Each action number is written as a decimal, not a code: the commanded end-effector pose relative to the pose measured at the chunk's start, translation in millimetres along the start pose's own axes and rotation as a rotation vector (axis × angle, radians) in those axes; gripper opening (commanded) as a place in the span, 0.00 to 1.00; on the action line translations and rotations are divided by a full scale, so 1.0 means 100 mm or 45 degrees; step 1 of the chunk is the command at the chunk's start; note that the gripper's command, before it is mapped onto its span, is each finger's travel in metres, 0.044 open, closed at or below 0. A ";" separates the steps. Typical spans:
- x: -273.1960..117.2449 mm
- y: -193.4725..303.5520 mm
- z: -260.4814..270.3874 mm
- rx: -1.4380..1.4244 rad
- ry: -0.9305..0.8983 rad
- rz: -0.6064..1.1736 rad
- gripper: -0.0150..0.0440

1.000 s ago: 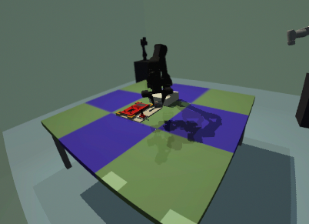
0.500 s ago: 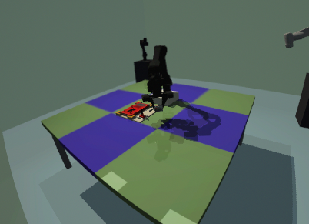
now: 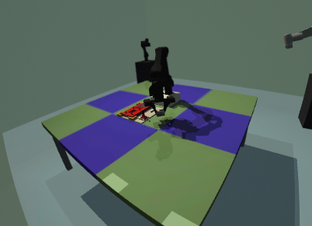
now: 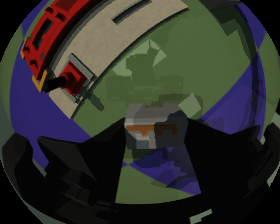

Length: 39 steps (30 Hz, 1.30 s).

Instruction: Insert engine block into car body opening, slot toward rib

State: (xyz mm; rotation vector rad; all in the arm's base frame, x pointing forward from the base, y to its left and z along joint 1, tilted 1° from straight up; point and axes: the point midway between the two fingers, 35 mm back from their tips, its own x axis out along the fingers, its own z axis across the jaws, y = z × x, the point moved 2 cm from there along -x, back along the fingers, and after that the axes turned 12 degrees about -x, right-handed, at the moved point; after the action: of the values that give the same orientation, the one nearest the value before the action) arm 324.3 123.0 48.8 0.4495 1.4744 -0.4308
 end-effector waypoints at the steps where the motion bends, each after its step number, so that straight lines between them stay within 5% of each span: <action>1: 0.08 -0.02 -0.01 0.004 0.004 -0.009 0.25; 24: 0.39 -0.02 -0.01 0.004 0.004 -0.009 0.25; 39: 0.32 0.00 0.00 0.003 -0.001 0.002 0.92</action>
State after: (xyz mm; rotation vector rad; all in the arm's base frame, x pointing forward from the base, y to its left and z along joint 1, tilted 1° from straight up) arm 325.2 122.6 15.8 0.4508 1.4744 -0.4330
